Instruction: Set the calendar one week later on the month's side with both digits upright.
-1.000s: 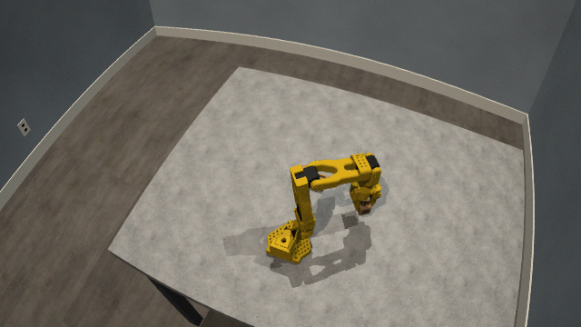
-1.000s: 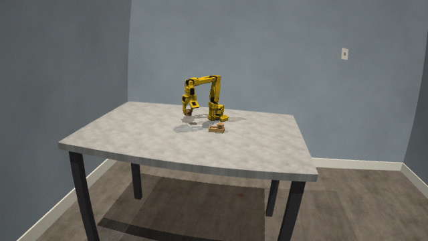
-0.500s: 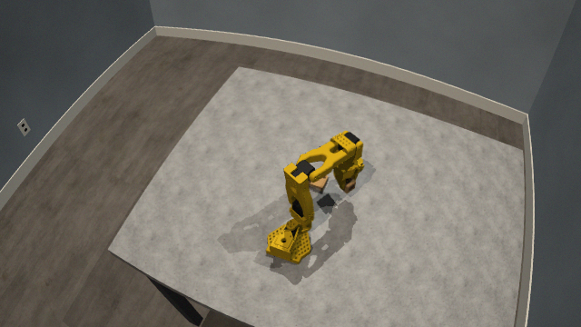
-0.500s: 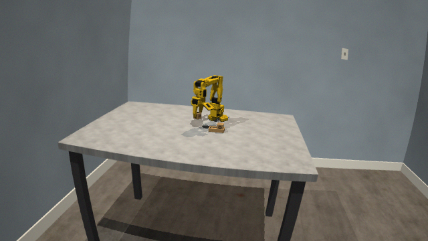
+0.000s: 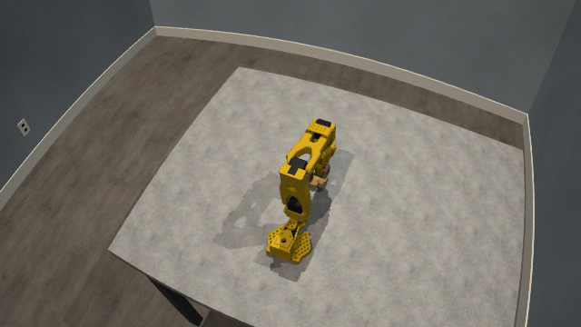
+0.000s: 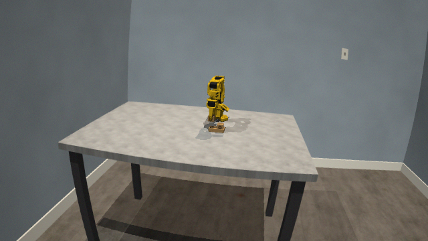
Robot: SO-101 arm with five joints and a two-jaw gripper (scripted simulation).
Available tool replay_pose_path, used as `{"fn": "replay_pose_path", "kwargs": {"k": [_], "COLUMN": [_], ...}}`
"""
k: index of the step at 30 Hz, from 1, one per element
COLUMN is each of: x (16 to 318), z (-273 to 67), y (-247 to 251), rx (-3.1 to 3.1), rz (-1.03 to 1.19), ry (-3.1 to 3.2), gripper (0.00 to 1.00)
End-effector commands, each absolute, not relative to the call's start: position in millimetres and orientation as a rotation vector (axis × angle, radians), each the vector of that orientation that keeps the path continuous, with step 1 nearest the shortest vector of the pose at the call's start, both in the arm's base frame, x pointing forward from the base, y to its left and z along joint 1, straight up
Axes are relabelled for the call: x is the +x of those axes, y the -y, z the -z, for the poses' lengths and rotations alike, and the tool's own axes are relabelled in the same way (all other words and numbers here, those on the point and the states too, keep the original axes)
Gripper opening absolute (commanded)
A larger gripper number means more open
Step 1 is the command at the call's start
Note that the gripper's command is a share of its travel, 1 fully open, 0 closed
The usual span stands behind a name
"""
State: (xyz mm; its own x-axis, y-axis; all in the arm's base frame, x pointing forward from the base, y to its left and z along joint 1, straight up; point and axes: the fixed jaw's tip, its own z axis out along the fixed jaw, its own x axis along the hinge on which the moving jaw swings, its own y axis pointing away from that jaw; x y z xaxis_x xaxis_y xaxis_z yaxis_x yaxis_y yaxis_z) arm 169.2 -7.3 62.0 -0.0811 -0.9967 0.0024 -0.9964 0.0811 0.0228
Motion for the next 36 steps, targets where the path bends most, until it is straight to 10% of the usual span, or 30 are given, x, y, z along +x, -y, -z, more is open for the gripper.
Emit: {"fn": "replay_pose_path", "kwargs": {"k": [1,36], "x": [173.1,174.1], "z": [-68.4,-72.7], "y": [-2.3,-4.2], "rx": [2.208,2.25], "rz": [-0.019,-0.04], "ry": [2.252,2.23], "gripper": [0.0,0.0]}}
